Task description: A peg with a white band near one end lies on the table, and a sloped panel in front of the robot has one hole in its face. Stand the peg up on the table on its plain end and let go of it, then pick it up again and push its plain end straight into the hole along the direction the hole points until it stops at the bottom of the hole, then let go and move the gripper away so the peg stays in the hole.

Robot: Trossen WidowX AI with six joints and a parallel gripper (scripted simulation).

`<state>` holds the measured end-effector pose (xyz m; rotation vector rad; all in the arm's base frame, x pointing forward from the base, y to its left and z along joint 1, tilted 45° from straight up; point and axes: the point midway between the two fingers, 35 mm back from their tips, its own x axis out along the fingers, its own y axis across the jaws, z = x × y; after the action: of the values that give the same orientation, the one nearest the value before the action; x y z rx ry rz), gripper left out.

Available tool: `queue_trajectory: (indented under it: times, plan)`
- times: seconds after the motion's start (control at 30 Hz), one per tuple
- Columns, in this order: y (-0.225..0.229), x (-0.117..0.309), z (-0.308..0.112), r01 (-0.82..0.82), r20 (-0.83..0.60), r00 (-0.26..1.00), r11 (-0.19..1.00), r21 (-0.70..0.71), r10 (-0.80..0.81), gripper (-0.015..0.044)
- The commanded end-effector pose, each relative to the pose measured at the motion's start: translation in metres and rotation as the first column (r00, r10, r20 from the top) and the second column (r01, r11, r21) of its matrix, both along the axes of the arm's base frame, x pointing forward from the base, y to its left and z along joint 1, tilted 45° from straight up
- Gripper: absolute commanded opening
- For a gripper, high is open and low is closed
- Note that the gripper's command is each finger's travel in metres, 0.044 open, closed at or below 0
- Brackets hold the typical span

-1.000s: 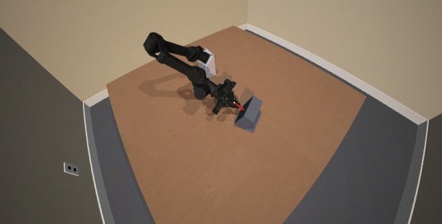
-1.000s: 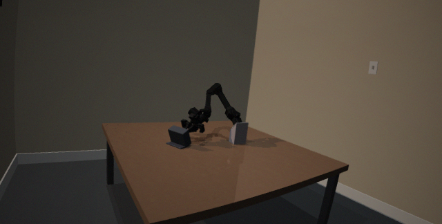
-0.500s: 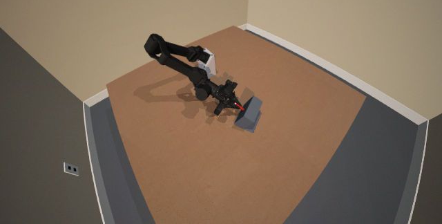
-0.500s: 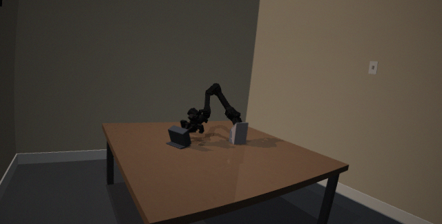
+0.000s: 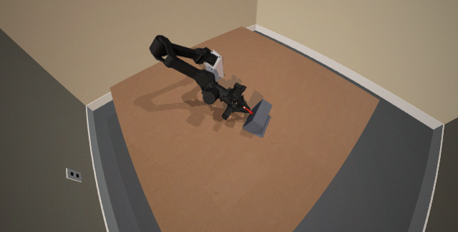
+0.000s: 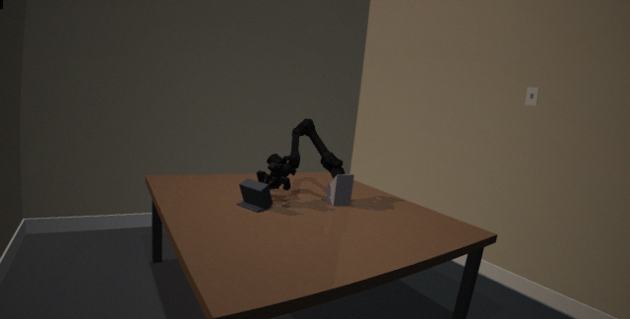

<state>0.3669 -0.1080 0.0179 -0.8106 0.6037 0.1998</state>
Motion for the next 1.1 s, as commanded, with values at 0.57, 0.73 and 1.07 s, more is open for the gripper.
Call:
queue_trajectory:
  times: [0.57,0.73,1.07]
  plan:
    - [0.000,-0.004,0.004,0.001,0.000,1.000,1.000,0.000,-0.001,0.0440]
    - [0.000,-0.007,0.008,0.001,0.000,1.000,1.000,0.000,-0.001,0.0440]
    - [-0.001,-0.014,0.015,0.003,0.000,1.000,1.000,0.000,-0.003,0.0440]
